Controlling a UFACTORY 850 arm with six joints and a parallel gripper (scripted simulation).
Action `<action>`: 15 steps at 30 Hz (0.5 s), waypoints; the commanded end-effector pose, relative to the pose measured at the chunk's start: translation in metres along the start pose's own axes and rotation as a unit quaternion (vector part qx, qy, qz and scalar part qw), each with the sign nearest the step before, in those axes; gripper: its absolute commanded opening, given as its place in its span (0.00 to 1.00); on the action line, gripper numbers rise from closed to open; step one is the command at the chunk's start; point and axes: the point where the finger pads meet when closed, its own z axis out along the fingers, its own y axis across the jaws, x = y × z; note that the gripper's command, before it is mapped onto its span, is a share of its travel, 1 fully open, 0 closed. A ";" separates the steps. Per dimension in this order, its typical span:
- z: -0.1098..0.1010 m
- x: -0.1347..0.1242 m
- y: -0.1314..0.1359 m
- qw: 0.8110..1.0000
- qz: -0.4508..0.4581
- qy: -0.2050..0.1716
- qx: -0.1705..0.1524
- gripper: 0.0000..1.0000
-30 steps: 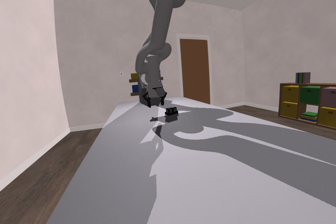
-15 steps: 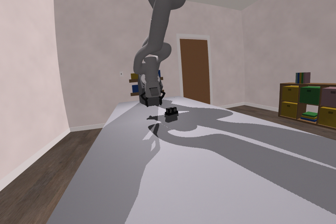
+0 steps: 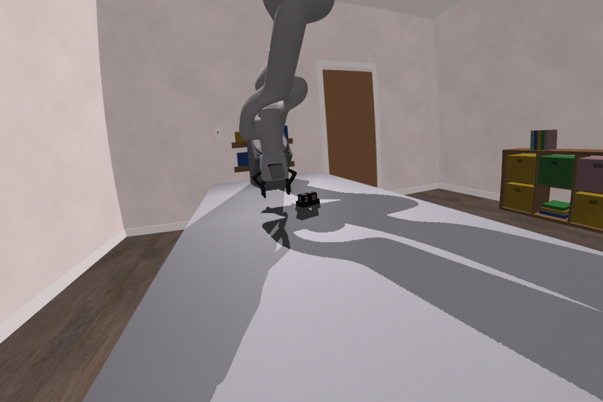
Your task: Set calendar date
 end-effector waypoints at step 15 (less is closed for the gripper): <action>0.016 0.000 0.000 1.000 0.000 0.001 0.000 1.00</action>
